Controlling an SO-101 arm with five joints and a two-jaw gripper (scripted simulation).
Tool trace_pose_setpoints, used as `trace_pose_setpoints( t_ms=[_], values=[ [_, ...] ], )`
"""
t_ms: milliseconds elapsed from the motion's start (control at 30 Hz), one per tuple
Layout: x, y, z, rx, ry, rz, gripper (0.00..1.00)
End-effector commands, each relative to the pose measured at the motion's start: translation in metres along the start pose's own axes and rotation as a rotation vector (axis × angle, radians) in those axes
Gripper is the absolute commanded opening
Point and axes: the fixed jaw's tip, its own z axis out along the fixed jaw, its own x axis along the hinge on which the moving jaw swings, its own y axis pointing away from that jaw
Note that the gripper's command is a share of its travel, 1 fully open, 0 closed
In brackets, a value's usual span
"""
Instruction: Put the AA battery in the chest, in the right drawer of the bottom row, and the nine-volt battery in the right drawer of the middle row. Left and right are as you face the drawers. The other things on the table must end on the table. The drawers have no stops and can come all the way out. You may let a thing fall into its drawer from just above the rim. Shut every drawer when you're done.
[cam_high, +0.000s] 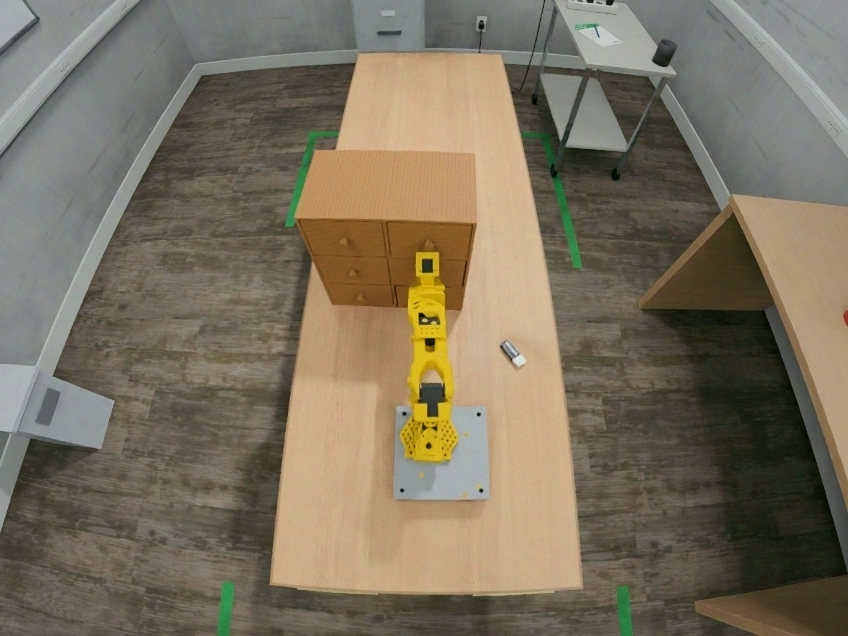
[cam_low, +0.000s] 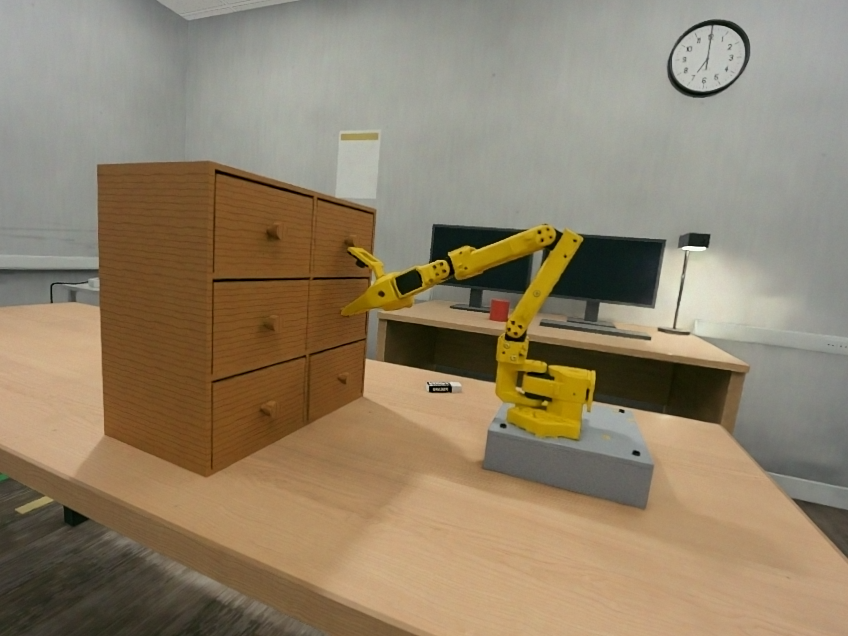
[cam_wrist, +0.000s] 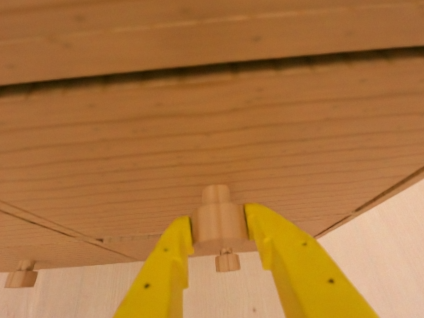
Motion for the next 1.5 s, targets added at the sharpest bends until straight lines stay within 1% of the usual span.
trace_pose_setpoints(
  t_ms=[0, 633, 1133, 1467],
  values=[
    [-0.0016, -0.0011, 0.002, 0.003, -0.004, -0.008, 0.0],
    [-0.0003, 0.0003, -0.0002, -0.002, -0.001, 0.0, 0.0],
    [-0.0003, 0.0003, -0.0002, -0.002, -0.001, 0.0, 0.12],
    [-0.0003, 0.0003, -0.0002, -0.002, -0.001, 0.0, 0.17]
  ],
)
